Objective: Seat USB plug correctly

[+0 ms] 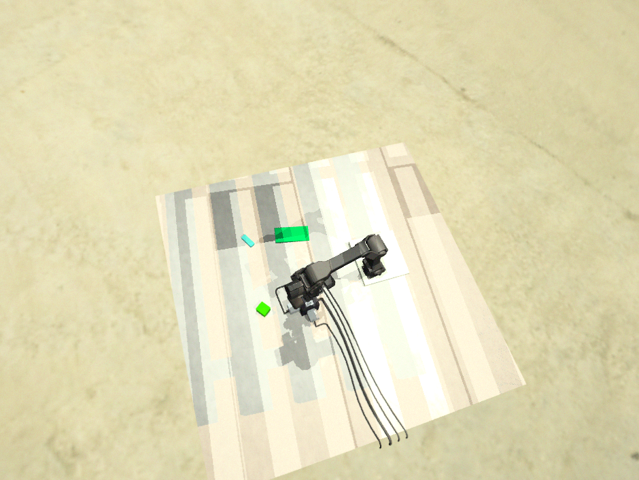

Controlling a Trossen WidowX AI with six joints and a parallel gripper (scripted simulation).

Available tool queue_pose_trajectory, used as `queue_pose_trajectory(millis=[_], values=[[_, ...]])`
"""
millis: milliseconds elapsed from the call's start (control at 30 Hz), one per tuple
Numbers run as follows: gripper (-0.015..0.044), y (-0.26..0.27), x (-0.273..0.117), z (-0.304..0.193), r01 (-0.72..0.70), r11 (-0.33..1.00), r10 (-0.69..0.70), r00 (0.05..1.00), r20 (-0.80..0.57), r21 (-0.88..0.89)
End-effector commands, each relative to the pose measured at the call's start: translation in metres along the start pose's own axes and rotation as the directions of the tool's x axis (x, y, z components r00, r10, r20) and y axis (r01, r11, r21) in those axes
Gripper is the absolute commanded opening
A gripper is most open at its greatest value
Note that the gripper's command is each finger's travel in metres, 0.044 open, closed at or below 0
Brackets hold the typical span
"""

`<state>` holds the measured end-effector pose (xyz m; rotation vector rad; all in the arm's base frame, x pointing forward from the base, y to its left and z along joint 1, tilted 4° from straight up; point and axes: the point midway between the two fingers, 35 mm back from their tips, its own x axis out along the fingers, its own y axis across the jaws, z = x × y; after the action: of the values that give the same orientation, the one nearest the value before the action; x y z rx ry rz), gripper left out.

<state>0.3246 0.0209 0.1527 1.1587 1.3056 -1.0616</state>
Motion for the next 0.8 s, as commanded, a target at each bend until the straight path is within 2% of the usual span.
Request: queue_pose_trajectory(millis=[0, 200, 767], values=[[0.0, 0.0001, 0.0002, 0.0, 0.0, 0.996, 0.0, 1.0, 0.0, 0.09], [0.0, 0.0001, 0.0002, 0.0, 0.0, 0.974, 0.0, 1.0, 0.0, 0.227], [0.0, 0.0003, 0.0005, -0.0003, -0.001, 0.974, 0.001, 1.0, -0.002, 0.226]])
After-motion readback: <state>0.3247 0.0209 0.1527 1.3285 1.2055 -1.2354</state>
